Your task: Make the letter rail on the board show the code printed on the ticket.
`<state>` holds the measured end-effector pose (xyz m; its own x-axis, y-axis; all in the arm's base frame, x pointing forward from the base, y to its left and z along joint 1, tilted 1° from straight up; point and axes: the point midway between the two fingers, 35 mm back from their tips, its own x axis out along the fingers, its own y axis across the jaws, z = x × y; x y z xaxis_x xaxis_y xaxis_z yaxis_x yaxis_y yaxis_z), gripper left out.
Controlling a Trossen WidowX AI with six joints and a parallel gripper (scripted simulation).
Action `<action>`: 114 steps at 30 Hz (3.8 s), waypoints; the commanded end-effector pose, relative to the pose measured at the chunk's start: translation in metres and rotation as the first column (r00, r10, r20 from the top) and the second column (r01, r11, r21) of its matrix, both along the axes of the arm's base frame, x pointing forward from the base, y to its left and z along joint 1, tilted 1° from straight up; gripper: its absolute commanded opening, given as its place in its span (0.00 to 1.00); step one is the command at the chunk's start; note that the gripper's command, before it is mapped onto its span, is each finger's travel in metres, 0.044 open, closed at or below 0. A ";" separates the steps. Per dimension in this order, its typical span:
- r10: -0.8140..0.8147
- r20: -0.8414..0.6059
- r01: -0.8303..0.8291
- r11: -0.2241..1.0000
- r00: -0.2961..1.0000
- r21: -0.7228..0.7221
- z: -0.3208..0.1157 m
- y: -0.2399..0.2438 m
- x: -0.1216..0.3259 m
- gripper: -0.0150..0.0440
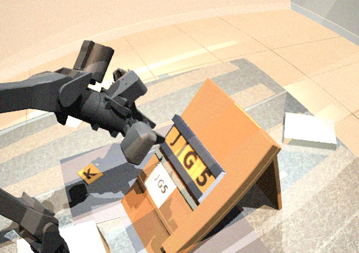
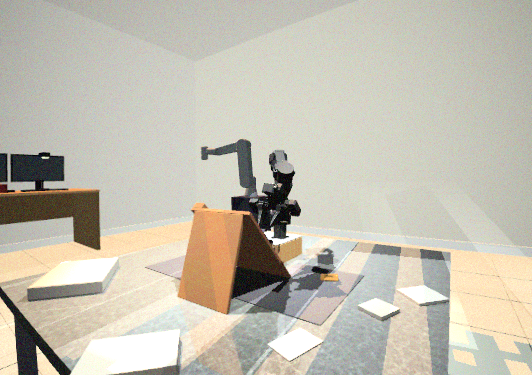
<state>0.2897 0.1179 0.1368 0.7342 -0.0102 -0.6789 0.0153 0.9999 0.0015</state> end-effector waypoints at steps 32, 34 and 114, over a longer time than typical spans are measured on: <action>0.004 -0.612 0.003 1.000 0.791 0.010 0.006 0.033 0.030 0.25; 0.002 -0.633 0.007 1.000 0.774 0.012 0.006 0.034 0.030 0.25; 0.002 -0.632 0.007 1.000 0.775 0.012 -0.014 0.028 0.052 0.25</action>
<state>0.3410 0.1467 0.1232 0.1400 -0.0043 -0.9901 0.0223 0.9998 -0.0012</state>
